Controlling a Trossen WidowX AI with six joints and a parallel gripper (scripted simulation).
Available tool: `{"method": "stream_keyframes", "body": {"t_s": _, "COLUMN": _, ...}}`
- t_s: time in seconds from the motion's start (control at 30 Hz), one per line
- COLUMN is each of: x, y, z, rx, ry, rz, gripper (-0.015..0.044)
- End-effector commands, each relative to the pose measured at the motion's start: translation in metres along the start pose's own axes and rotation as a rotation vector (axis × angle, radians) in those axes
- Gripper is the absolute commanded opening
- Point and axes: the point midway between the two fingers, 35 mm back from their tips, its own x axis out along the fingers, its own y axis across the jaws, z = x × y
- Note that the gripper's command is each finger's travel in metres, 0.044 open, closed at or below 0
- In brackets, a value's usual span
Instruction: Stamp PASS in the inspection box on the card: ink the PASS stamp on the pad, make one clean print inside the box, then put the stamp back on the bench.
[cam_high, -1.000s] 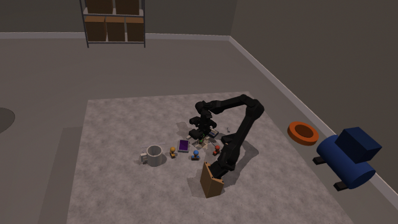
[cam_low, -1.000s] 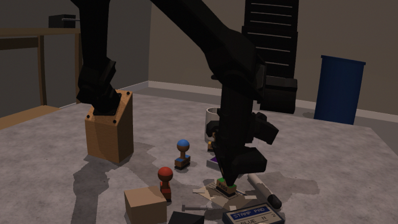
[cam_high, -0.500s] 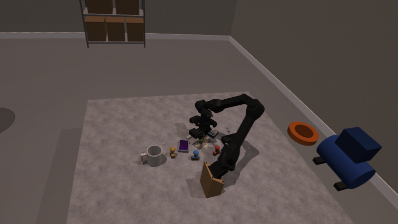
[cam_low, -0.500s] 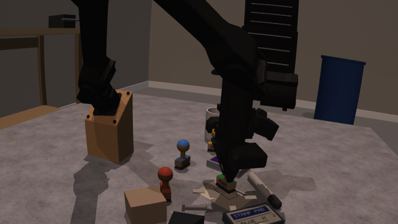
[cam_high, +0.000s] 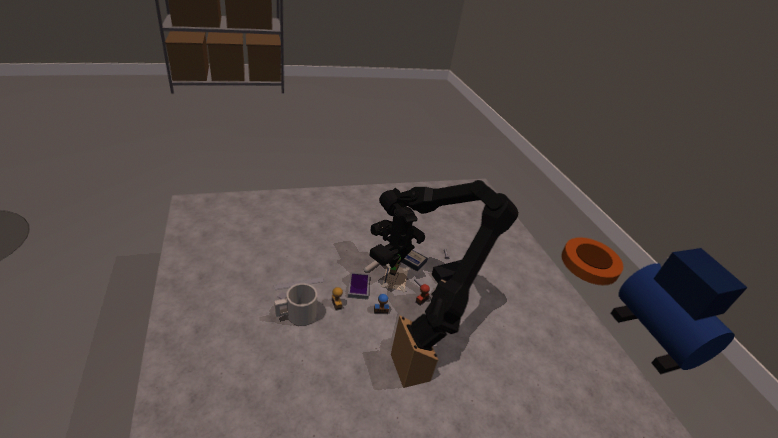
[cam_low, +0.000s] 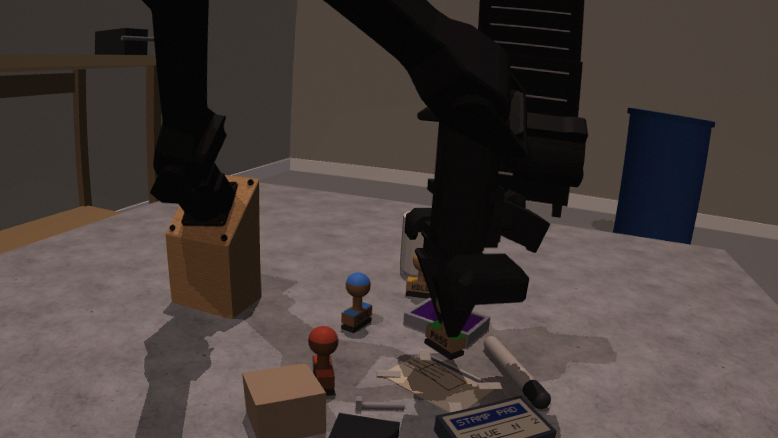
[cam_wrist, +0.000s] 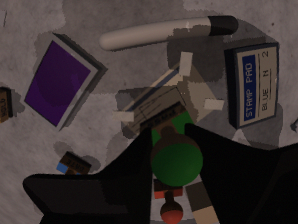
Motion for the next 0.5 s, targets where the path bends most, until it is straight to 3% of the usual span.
{"method": "stream_keyframes", "body": {"t_s": 0.0, "x": -0.008, "y": -0.002, "z": 0.002, "rx": 0.011, "ry": -0.01, "rz": -0.001, "gripper": 0.0}}
{"method": "stream_keyframes", "body": {"t_s": 0.47, "x": -0.031, "y": -0.002, "z": 0.001, "rx": 0.011, "ry": -0.01, "rz": -0.001, "gripper": 0.0}}
